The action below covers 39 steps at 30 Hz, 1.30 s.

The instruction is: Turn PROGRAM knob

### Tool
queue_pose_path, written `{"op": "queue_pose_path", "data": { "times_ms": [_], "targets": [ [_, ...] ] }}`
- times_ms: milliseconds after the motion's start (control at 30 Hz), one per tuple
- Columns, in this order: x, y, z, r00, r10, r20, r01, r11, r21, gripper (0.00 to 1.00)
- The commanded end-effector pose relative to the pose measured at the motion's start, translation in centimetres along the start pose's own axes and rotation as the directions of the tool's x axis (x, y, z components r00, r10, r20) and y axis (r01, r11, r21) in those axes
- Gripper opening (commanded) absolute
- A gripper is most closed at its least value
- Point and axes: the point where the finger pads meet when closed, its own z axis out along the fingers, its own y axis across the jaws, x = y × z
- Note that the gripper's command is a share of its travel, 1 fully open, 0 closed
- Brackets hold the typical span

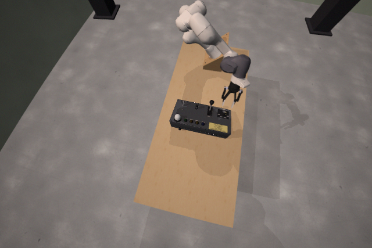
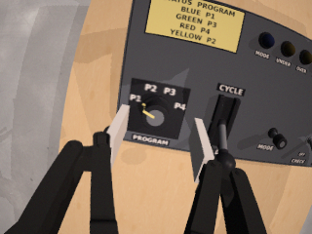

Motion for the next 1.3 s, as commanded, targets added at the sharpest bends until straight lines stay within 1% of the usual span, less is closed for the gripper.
{"op": "queue_pose_path", "data": {
  "times_ms": [0, 67, 100, 1267],
  "targets": [
    [-2.5, -0.2, 0.0, 1.000, 0.002, 0.000, -0.002, 1.000, 0.001, 0.44],
    [-4.2, -0.2, 0.0, 1.000, 0.001, 0.001, -0.001, 1.000, 0.002, 0.44],
    [-4.6, -0.2, 0.0, 1.000, 0.001, 0.001, -0.001, 1.000, 0.002, 0.44],
    [-4.6, -0.2, 0.0, 1.000, 0.001, 0.001, -0.001, 1.000, 0.002, 0.44]
  ]
}}
